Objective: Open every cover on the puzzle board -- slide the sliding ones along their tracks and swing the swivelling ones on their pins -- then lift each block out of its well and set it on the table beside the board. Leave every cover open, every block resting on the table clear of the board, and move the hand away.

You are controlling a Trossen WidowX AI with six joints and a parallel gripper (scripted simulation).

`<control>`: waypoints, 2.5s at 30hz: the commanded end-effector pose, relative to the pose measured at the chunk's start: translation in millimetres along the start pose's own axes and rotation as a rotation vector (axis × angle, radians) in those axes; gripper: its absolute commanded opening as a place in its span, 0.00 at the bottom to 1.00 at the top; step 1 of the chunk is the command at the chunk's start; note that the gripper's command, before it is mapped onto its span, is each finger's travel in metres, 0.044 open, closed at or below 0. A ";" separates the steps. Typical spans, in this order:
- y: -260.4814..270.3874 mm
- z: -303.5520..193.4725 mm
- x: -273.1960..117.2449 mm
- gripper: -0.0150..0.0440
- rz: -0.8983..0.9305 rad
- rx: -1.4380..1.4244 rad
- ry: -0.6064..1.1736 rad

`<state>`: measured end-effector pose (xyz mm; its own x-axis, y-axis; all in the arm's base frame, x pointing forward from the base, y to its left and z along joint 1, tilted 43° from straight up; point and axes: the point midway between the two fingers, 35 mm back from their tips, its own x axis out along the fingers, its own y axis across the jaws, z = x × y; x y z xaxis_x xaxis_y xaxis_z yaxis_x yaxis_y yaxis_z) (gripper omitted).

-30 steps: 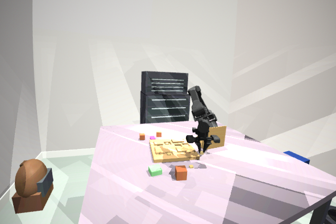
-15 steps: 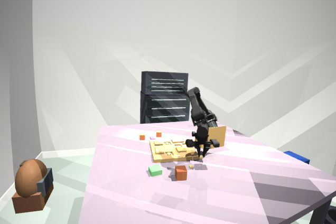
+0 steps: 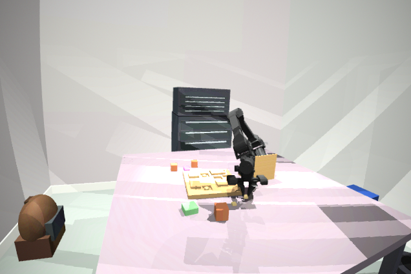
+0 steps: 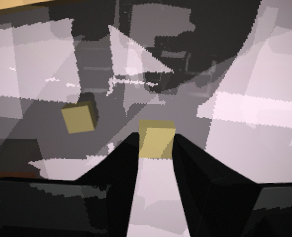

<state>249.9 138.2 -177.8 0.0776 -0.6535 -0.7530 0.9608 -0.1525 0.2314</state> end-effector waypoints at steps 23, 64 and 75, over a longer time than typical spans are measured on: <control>-3.6 6.7 37.3 0.39 0.002 -0.008 -0.014; -2.0 5.2 -42.7 0.91 0.000 -0.016 -0.010; 49.9 24.7 -46.9 0.42 -0.004 -0.176 0.007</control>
<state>277.7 149.0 -122.0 0.0735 -0.6461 -0.7597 0.9893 -0.0492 0.1376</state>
